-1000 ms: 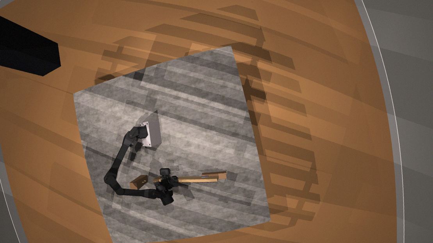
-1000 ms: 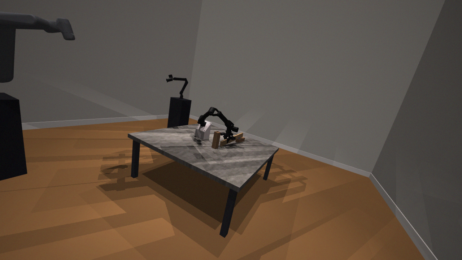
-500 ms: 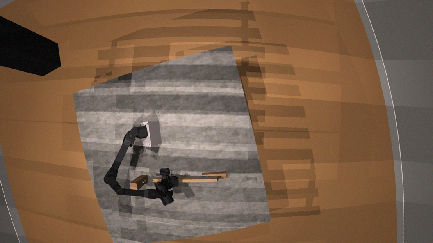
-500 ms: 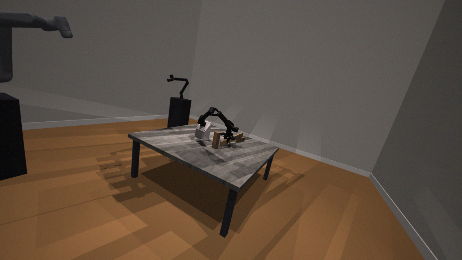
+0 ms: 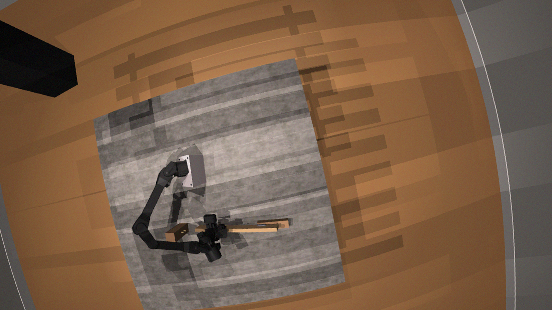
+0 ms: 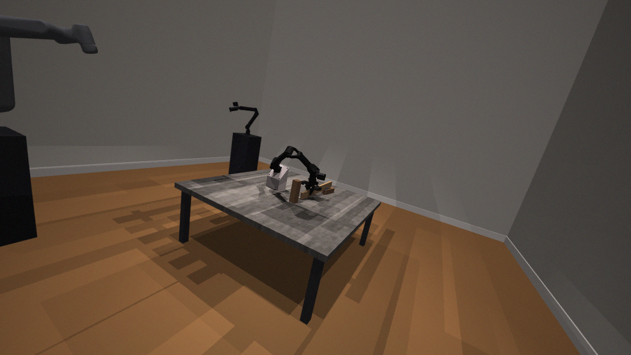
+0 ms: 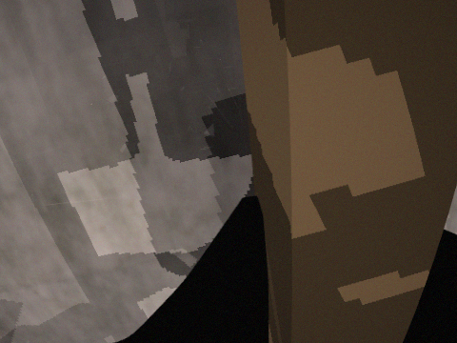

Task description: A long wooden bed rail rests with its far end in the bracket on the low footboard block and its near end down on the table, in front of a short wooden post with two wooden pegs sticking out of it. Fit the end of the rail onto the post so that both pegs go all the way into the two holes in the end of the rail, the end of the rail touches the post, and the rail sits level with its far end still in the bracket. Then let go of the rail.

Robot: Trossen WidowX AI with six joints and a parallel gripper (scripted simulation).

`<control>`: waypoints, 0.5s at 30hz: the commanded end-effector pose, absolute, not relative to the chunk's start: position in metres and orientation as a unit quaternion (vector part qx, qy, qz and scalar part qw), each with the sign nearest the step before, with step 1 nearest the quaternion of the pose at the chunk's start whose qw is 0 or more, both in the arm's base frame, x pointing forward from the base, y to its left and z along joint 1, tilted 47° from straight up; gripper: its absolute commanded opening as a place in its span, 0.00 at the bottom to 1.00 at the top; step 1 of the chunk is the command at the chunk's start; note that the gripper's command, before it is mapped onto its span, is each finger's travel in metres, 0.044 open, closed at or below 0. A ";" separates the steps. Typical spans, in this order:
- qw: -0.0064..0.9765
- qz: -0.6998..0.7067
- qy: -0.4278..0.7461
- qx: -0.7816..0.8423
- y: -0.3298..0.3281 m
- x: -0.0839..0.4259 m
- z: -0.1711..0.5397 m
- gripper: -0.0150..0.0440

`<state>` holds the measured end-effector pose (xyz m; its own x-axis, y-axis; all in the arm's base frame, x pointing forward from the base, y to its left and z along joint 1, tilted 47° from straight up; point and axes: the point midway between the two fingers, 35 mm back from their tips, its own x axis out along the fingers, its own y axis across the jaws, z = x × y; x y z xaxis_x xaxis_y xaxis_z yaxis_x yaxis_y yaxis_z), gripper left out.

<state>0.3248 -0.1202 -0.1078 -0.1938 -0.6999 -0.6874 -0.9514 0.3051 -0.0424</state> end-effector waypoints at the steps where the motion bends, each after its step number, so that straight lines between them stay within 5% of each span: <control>1: 0.311 0.203 0.743 -0.556 -0.116 0.327 -0.105 0.25; 15: 0.312 0.203 0.743 -0.556 -0.112 0.330 -0.101 0.25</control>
